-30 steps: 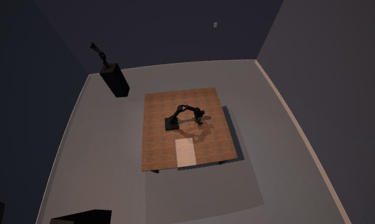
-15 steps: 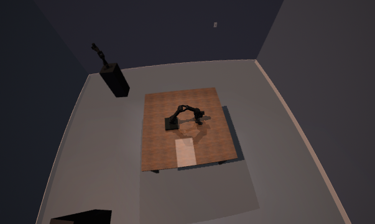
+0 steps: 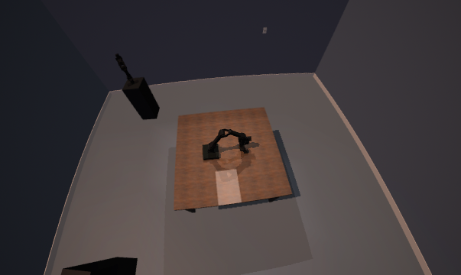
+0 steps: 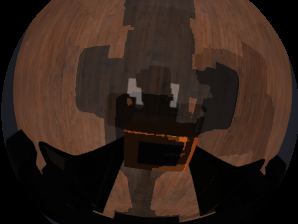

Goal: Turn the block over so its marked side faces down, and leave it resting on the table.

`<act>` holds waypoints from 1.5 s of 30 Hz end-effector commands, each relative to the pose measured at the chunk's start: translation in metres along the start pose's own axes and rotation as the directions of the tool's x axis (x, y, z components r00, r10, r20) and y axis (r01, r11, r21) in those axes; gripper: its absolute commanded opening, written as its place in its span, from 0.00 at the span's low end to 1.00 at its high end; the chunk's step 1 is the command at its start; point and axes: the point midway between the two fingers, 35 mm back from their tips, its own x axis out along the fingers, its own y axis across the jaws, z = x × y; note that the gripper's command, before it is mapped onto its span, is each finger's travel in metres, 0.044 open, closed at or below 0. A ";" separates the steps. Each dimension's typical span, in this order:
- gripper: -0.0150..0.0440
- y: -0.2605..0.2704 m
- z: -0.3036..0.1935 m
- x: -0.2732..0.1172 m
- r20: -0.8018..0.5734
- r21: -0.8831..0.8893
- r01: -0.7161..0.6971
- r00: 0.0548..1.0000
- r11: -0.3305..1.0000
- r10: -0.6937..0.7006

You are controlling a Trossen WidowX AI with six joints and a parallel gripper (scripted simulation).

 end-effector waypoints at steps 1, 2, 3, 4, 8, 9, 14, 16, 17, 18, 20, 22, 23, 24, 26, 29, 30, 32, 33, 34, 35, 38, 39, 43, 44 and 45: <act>0.56 0.000 0.000 0.000 0.001 -0.003 0.002 1.000 1.000 -0.002; 0.55 0.000 0.000 0.000 0.001 -0.003 0.002 1.000 1.000 -0.002; 0.54 0.000 0.000 0.000 0.001 -0.003 0.002 1.000 1.000 -0.002; 0.53 0.000 0.000 0.000 0.001 -0.003 0.002 1.000 1.000 -0.002; 0.35 0.000 0.001 -0.019 0.001 -0.003 0.002 1.000 1.000 -0.002; 0.31 0.000 0.000 -0.025 0.001 -0.003 0.002 1.000 1.000 -0.002; 0.25 0.000 0.000 -0.030 0.001 -0.003 0.002 1.000 1.000 -0.002; 0.25 0.000 0.001 -0.029 0.011 -0.004 0.002 1.000 1.000 -0.002; 0.25 0.000 0.001 -0.029 0.023 -0.004 0.002 1.000 1.000 -0.002; 0.25 0.000 0.001 -0.028 0.038 -0.004 0.002 0.999 1.000 -0.002; 0.25 0.000 0.002 -0.026 0.069 -0.004 0.002 0.998 1.000 -0.002; 0.25 0.000 0.003 -0.025 0.099 -0.004 0.003 0.995 1.000 -0.002; 0.25 0.000 0.003 -0.024 0.114 -0.005 0.003 0.994 1.000 -0.002; 0.25 0.000 0.003 -0.024 0.129 -0.005 0.003 0.992 1.000 -0.002; 0.25 0.000 0.004 -0.023 0.159 -0.005 0.003 0.987 1.000 -0.002; 0.25 0.000 0.004 -0.021 0.203 -0.005 0.003 0.979 1.000 -0.002; 0.25 0.000 0.004 -0.021 0.218 -0.005 0.003 0.976 1.000 -0.002; 0.25 0.000 0.004 -0.020 0.247 -0.005 0.003 0.969 1.000 -0.002; 0.25 0.000 0.004 -0.020 0.262 -0.005 0.003 0.965 1.000 -0.002; 0.25 0.000 0.004 -0.020 0.276 -0.005 0.003 0.961 1.000 -0.002; 0.25 0.000 0.004 -0.020 0.291 -0.005 0.003 0.957 1.000 -0.002; 0.25 0.000 0.003 -0.019 0.334 -0.005 0.003 0.943 1.000 -0.001; 0.25 0.000 0.003 -0.019 0.348 -0.005 0.003 0.938 1.000 -0.001; 0.25 0.000 0.001 -0.019 0.403 -0.004 0.003 0.915 1.000 -0.001; 0.25 0.000 0.001 -0.019 0.417 -0.004 0.003 0.909 1.000 -0.001; 0.25 0.000 0.000 -0.019 0.431 -0.004 0.003 0.902 1.000 -0.001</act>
